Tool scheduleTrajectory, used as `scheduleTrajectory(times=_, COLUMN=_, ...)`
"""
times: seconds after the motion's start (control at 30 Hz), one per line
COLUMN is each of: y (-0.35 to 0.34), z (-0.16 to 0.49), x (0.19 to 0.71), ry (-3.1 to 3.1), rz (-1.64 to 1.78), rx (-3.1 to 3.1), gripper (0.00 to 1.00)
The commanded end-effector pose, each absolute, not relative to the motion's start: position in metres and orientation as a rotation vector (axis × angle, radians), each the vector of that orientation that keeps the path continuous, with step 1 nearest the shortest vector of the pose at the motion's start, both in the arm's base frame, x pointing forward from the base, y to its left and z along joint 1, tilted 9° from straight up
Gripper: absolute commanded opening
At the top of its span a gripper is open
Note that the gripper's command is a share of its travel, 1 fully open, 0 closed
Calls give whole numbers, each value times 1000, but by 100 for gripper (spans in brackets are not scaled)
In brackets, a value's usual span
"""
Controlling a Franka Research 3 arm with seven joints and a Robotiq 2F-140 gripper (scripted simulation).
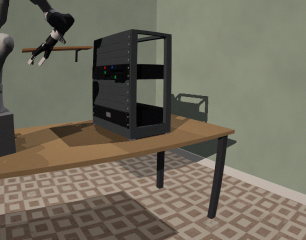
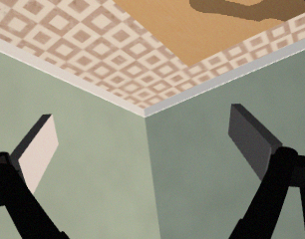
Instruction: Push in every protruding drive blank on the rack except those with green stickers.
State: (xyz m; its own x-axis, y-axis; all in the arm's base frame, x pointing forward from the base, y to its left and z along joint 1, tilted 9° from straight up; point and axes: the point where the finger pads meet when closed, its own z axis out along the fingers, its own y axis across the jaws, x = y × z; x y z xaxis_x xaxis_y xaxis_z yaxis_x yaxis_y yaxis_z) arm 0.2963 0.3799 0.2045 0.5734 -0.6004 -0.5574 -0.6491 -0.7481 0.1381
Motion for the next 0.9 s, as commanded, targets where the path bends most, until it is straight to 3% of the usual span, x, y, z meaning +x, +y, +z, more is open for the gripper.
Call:
scheduleTrajectory(times=0.0, y=388, z=215, x=299, ry=997, rz=969, rx=-2609, gripper=100)
scheduleTrajectory(times=0.87, y=315, z=329, x=423, ry=1212, rz=1135, rx=-1519, gripper=100)
